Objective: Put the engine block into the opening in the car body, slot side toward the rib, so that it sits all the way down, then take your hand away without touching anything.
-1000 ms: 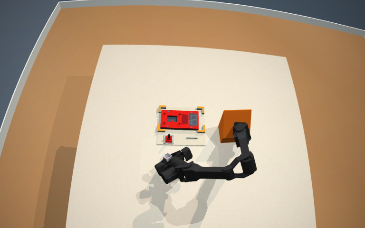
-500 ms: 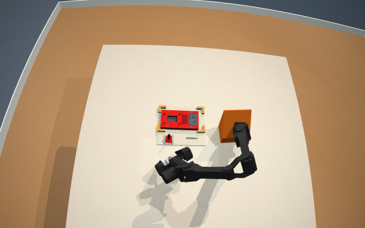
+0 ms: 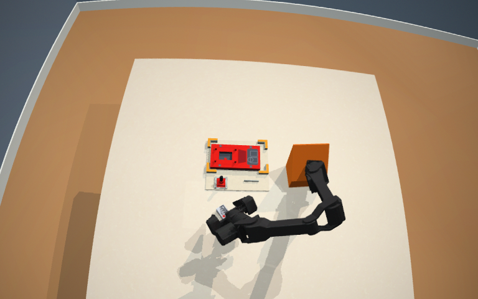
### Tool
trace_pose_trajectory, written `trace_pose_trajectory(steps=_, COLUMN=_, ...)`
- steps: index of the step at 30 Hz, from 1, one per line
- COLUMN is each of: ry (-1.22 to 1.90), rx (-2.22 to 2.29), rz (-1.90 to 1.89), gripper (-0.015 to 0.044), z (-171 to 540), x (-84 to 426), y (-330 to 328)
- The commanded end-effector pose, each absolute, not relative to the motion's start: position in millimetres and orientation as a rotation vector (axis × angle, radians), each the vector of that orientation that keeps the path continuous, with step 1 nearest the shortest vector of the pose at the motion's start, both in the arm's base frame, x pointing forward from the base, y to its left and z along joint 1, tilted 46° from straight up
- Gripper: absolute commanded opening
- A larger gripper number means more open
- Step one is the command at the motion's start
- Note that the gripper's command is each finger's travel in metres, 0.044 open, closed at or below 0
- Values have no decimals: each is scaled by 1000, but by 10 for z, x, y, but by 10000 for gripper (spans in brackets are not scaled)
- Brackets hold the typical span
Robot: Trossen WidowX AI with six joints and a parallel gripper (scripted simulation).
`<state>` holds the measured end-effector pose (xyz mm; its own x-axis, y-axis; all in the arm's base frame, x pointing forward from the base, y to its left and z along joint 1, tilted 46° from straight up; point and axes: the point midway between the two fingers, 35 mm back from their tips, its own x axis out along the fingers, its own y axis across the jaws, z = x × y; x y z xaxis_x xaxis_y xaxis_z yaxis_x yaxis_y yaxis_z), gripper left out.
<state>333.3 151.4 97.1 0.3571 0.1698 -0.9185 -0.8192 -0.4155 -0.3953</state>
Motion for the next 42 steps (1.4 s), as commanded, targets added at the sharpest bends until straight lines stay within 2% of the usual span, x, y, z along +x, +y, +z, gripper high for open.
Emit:
trace_pose_trajectory(steps=1, ry=595, rx=-1626, rz=1250, gripper=440, z=958, x=3333, y=1513)
trace_pose_trajectory(steps=13, ry=594, rx=-1624, rz=1256, gripper=440, z=954, x=3333, y=1512)
trace_pose_trajectory(steps=17, ry=563, rx=-1568, rz=1371, gripper=440, z=893, x=3334, y=1484)
trace_pose_trajectory(steps=29, ry=353, rx=-1282, rz=1665, gripper=440, z=838, x=3369, y=1366)
trace_pose_trajectory(steps=37, ry=155, rx=-1068, rz=1719, gripper=440, z=937, x=3465, y=1247)
trace_pose_trajectory(steps=42, ry=137, rx=-1051, rz=1718, gripper=440, z=949, x=3477, y=1234)
